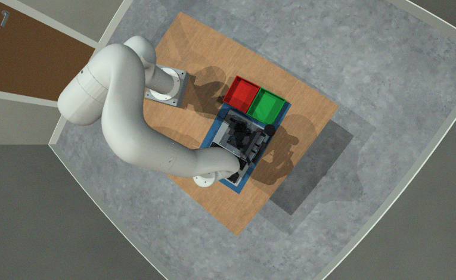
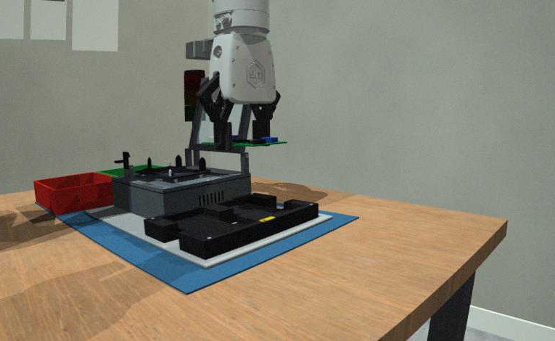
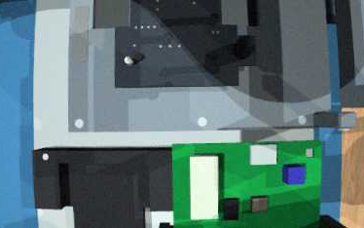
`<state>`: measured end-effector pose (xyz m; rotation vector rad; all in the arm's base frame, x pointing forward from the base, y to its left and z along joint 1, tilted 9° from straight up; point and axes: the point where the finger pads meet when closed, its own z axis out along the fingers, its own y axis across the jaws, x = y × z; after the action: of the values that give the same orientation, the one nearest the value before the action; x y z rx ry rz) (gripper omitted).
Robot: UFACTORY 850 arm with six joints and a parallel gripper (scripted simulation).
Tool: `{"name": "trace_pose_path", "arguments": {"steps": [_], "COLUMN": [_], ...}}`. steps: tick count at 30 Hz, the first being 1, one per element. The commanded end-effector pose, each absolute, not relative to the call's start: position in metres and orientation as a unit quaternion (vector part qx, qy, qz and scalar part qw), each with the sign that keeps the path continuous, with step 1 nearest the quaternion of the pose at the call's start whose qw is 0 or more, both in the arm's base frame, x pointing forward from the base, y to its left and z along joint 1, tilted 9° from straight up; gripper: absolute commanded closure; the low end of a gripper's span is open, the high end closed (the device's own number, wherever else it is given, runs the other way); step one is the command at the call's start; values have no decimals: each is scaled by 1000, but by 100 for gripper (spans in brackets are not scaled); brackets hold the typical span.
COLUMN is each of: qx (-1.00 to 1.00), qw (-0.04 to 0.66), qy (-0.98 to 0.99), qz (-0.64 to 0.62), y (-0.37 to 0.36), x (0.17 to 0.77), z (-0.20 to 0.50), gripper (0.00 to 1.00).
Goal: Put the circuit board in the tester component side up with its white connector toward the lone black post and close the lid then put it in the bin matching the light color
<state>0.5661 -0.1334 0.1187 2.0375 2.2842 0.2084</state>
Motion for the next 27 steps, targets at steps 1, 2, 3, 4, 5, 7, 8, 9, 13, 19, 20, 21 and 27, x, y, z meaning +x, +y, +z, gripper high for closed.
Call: {"name": "trace_pose_path", "arguments": {"steps": [1,2,3,4,5,7,8,9,13,19,20,21,27], "qx": [664,664,664,664,664,664,664,664,664,664,664,664,664], "qw": [38,38,38,38,38,38,38,38,38,38,38,38,38], "qy": [744,744,744,744,744,744,744,744,744,744,744,744,744], "qz": [68,68,68,68,68,68,68,68,68,68,68,68,68], "y": [-120,-117,-114,-111,-107,-100,-96,-92,-84,-62,-58,-55,-36], "x": [562,561,559,558,557,554,553,551,548,540,538,537,530], "z": [121,121,121,121,122,122,122,123,123,125,125,125,127], "gripper": [21,21,21,21,21,21,21,21,21,21,21,21,21]}}
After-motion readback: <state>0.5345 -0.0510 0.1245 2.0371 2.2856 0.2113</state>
